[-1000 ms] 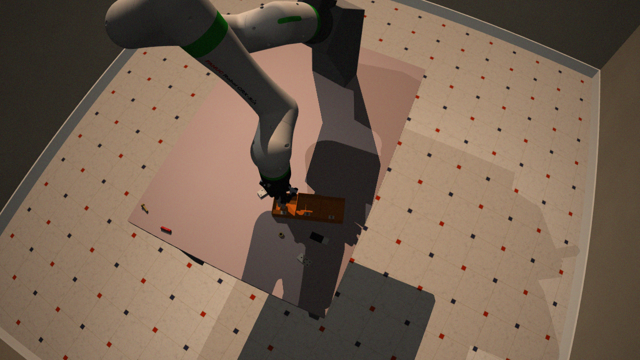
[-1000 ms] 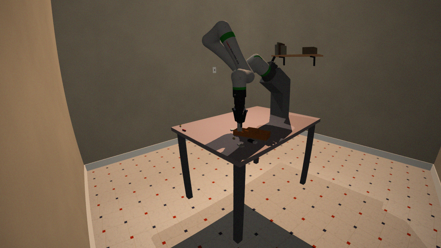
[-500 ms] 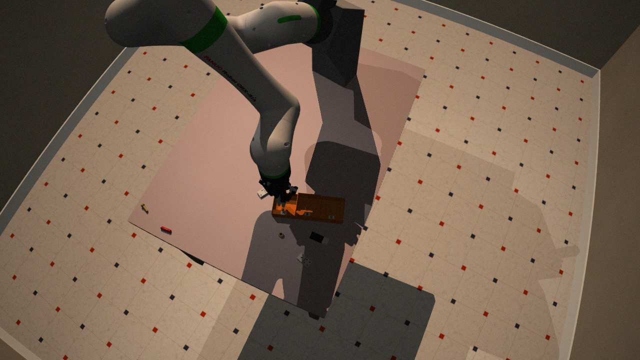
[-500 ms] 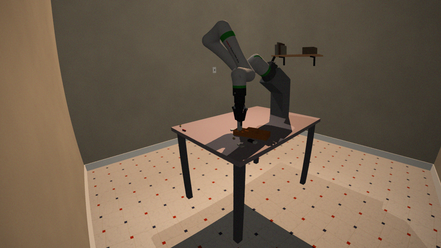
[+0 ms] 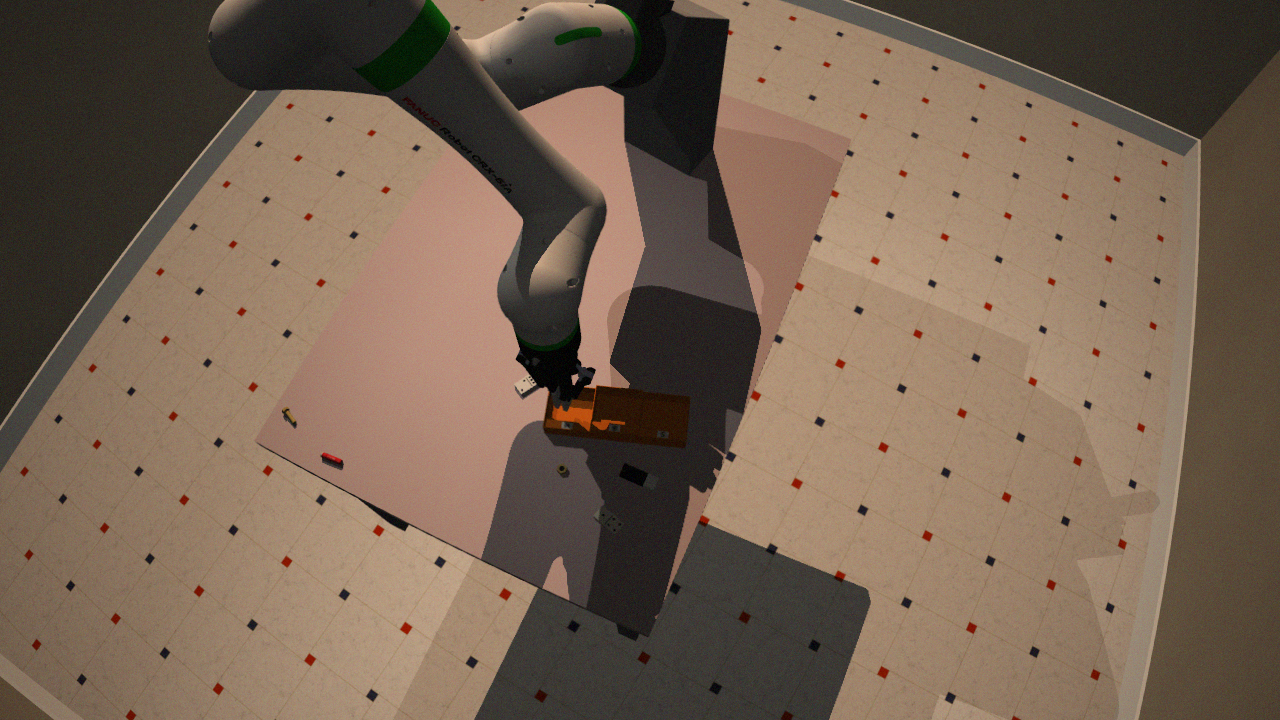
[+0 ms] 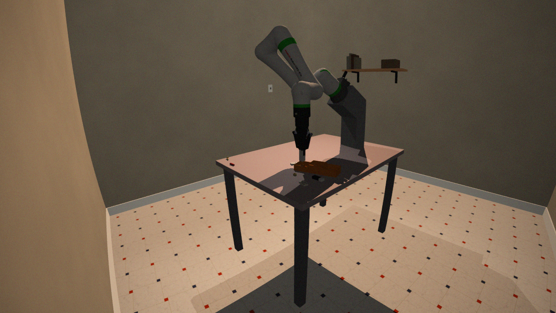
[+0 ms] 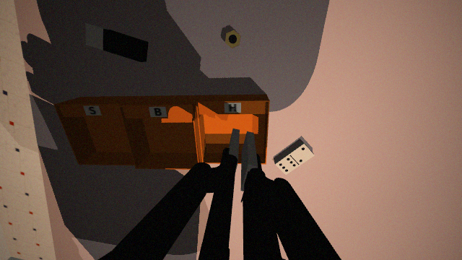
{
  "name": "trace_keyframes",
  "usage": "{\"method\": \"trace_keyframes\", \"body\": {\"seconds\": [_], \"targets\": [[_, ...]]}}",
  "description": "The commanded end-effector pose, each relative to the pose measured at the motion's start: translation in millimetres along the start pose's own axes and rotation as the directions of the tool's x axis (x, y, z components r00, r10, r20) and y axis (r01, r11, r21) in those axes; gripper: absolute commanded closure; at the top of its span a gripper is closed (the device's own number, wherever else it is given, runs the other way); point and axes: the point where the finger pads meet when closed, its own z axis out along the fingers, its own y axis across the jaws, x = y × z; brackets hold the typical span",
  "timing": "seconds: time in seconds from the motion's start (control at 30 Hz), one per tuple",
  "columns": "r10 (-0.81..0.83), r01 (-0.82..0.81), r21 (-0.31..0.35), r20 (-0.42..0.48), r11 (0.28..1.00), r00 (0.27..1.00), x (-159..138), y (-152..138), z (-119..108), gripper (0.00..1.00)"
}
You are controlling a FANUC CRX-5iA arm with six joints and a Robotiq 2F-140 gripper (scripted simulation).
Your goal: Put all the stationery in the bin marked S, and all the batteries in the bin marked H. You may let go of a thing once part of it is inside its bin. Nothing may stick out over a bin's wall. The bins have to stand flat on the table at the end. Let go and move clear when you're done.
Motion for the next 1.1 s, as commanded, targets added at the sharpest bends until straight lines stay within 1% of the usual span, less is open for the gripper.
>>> {"method": "trace_keyframes", "body": {"seconds": [0.0,0.13,0.33,0.83,0.9,0.97,1.07], "targets": [[0.0,0.0,-0.001,0.001,1.0,1.0,0,0,-12,0.85],[0.0,0.0,-0.001,0.001,1.0,1.0,0,0,-28,0.85],[0.0,0.0,-0.001,0.001,1.0,1.0,0,0,-29,0.85],[0.0,0.0,-0.001,0.001,1.0,1.0,-21,-72,-29,0.85],[0.0,0.0,-0.001,0.001,1.0,1.0,-21,-72,-29,0.85],[0.0,0.0,-0.001,0.001,1.0,1.0,-23,-82,-29,0.85],[0.0,0.0,-0.001,0.001,1.0,1.0,-24,-82,-26,0.85]]}}
